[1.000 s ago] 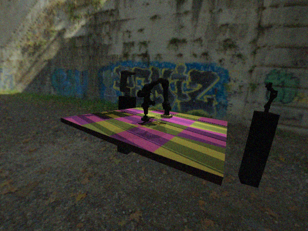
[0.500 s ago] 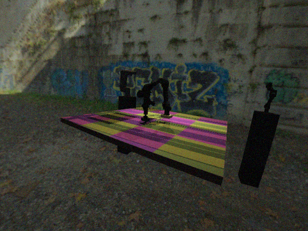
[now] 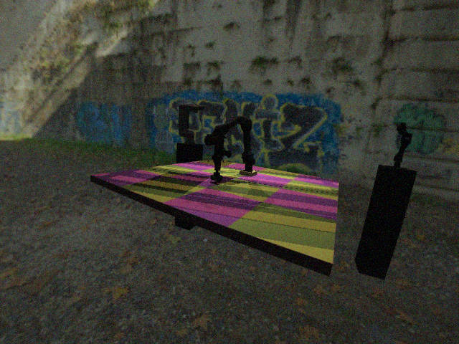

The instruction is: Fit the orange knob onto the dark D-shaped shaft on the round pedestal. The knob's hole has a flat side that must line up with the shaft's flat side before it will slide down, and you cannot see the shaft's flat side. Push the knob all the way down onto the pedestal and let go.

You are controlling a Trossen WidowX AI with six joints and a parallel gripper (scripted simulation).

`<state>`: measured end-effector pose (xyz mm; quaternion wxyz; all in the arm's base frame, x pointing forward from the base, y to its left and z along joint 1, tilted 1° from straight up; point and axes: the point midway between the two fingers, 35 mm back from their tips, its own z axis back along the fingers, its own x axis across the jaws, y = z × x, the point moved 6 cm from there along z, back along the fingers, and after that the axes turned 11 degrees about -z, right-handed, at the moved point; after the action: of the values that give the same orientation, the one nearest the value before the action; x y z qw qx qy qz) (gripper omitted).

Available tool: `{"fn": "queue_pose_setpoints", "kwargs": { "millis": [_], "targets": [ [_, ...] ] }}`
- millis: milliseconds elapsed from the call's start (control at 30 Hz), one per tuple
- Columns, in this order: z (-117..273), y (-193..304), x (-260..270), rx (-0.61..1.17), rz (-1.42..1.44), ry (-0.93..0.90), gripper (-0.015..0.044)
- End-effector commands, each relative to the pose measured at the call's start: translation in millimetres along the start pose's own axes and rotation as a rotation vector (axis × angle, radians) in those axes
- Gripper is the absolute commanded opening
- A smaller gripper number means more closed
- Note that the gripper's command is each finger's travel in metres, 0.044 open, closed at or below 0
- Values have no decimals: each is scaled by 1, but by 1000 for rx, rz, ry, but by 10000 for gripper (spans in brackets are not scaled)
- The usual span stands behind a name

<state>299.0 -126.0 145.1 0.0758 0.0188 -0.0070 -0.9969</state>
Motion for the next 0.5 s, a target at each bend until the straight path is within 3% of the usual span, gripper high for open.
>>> {"fn": "queue_pose_setpoints", "kwargs": {
  "millis": [0,467],
  "targets": [
    [3,0,0,-2,4,-1,0],
    [3,2,-4,-2,214,0,0]
  ]
}}
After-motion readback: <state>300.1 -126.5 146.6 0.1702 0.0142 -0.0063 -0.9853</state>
